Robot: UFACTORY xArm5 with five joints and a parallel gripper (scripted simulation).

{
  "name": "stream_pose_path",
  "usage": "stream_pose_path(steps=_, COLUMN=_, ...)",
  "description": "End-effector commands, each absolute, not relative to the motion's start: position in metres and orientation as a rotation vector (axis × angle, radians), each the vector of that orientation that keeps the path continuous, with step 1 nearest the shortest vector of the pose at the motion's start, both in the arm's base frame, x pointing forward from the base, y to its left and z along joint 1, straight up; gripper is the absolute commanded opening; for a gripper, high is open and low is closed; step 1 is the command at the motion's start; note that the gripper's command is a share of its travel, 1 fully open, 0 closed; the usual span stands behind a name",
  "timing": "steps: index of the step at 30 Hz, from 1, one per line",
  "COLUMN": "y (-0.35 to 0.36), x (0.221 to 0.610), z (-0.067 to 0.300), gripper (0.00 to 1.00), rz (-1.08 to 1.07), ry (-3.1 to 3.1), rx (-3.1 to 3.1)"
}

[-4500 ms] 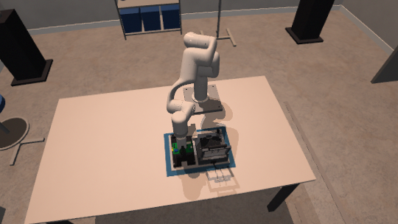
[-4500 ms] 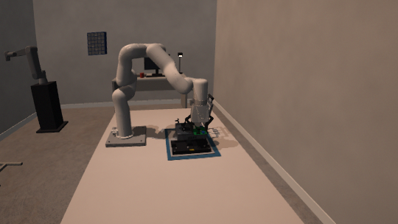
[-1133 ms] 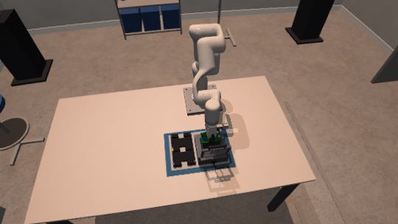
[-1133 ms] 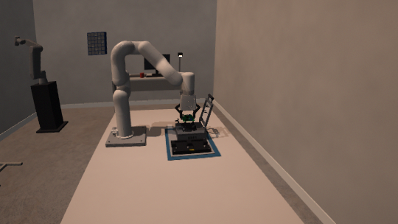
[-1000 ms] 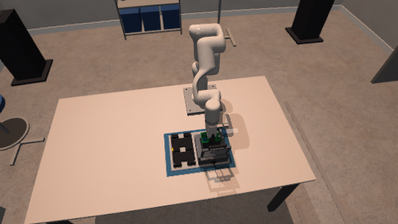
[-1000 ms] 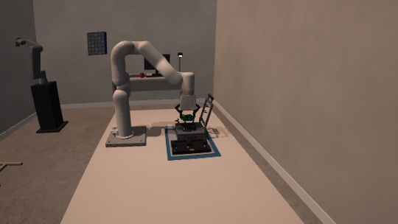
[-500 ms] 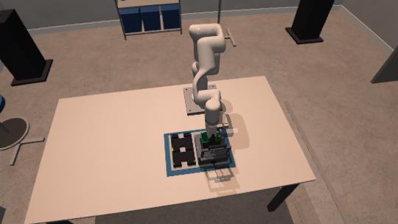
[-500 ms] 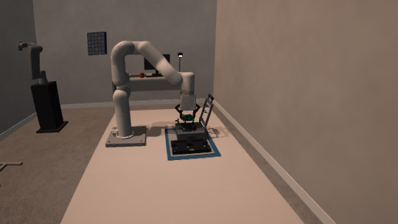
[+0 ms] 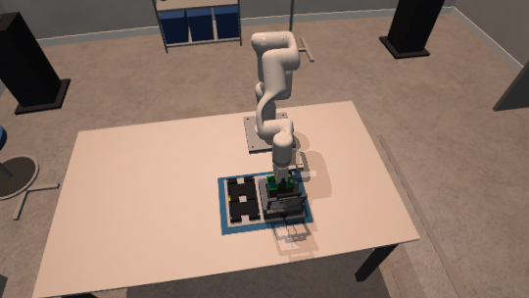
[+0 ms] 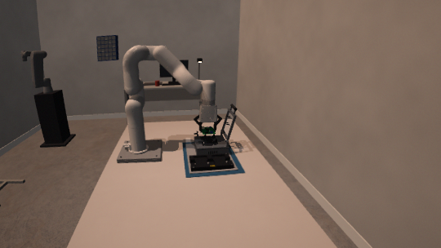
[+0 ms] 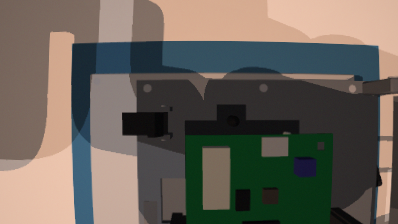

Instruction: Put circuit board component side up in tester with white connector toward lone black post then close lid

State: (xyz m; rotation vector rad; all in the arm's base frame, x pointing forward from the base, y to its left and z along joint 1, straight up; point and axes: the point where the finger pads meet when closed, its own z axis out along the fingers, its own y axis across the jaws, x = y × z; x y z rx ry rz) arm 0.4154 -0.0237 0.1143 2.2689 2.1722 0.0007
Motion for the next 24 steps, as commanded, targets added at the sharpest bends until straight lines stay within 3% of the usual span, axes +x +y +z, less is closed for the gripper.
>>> stream_pose_path(steps=1, y=-0.024, x=0.417, z=0.115, gripper=0.79, rz=0.005, ry=2.17, rx=2.267)
stream_pose_path(steps=24, y=-0.024, x=0.417, z=0.086, gripper=0.79, rz=0.005, ry=2.17, rx=2.267)
